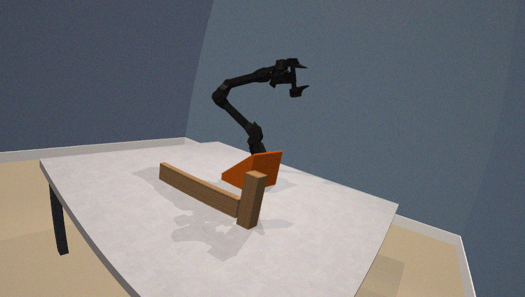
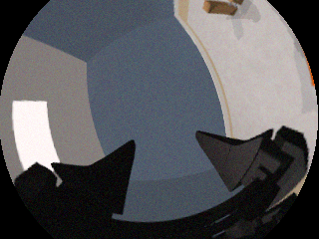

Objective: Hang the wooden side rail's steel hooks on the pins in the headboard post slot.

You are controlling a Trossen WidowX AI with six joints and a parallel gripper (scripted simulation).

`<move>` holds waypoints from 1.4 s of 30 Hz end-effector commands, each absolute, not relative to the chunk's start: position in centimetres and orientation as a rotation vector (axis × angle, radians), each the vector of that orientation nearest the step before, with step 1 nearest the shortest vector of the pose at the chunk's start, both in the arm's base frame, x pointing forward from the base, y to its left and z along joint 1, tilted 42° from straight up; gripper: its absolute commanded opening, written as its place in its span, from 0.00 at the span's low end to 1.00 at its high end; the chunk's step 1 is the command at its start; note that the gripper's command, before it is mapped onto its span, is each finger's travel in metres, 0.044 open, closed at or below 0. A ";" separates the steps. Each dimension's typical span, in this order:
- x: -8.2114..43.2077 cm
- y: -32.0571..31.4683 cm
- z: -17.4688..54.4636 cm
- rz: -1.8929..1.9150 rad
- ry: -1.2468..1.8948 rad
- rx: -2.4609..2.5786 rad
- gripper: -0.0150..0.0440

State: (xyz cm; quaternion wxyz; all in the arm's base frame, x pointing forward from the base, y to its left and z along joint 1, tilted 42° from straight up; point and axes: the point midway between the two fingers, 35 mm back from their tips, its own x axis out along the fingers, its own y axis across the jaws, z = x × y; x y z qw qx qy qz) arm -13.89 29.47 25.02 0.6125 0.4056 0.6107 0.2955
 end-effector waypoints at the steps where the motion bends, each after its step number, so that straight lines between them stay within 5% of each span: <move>1: -13.8 29.6 24.9 0.676 1.407 0.938 0.98; 23: 1.0 35.8 13.0 0.064 1.128 1.227 1.00; 42: 16.0 31.3 1.5 -0.528 0.770 1.569 1.00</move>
